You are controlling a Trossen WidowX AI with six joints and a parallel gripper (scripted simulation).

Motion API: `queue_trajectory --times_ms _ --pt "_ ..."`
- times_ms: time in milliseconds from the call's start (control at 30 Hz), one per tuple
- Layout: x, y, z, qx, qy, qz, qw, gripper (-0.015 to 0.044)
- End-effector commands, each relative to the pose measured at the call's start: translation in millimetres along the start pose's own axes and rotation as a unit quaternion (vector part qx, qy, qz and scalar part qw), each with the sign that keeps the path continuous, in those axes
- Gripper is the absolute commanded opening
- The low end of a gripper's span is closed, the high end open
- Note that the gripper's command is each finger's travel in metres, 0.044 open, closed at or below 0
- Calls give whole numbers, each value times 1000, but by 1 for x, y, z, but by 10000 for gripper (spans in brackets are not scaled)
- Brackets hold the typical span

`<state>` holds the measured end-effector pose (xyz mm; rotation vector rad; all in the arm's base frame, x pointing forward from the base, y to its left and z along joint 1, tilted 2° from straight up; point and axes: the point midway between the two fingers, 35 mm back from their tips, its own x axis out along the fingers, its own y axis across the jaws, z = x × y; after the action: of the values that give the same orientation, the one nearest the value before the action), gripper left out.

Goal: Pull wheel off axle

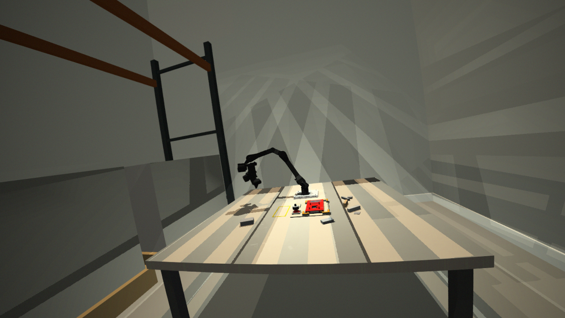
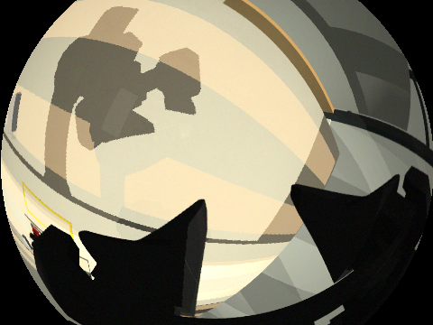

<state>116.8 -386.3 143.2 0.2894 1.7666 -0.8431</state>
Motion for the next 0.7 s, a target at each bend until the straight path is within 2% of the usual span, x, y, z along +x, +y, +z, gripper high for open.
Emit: queue_trajectory --times_ms 0,233,367,667 --pt "-31 60 26 -46 -47 17 998 300" --pt "-72 165 43 -125 -95 43 987 300" --pt "-87 205 41 -155 -110 54 980 300" --pt "-135 342 -1 -281 -147 111 942 300"
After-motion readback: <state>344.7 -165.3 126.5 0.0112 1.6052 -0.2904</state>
